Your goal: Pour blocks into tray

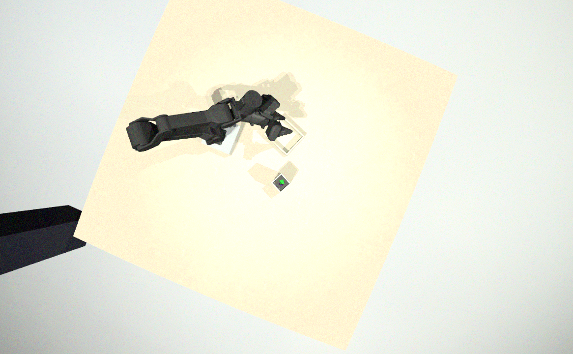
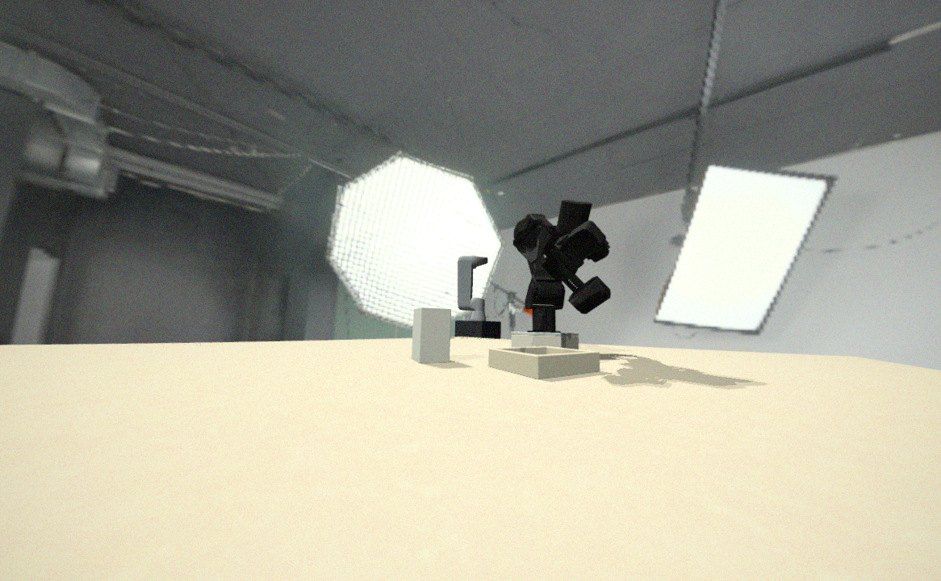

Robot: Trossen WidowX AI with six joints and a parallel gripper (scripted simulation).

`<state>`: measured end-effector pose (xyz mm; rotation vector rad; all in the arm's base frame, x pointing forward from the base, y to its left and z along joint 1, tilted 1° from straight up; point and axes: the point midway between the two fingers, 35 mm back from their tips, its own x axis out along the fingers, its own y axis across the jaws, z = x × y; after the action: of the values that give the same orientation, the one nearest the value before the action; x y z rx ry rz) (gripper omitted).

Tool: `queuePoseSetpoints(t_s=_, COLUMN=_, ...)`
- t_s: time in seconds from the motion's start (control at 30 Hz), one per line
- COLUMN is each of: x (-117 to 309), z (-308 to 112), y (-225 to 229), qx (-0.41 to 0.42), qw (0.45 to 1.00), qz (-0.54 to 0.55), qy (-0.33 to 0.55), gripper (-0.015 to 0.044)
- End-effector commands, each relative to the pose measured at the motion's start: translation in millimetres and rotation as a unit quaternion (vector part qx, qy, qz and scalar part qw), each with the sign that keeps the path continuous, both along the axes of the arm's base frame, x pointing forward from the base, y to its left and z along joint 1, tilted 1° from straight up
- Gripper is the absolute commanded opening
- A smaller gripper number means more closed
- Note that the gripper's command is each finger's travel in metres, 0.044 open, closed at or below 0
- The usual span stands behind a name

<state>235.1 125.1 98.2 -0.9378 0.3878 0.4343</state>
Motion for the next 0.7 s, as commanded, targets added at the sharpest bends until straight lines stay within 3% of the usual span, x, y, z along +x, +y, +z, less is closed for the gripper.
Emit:
queuePoseSetpoints(t_s=0.0, x=11, z=7, y=-25, qx=0.061, qw=0.995, qz=-0.085, qy=0.002, gripper=0.0440)
queuePoseSetpoints(t_s=0.37, x=24, z=12, y=-97, qx=0.203, qw=0.934, qz=-0.293, qy=-0.006, gripper=0.0440)
queuePoseSetpoints(t_s=0.67, x=21, z=18, y=-156, qx=0.328, qw=0.831, qz=-0.447, qy=-0.042, gripper=0.0440)
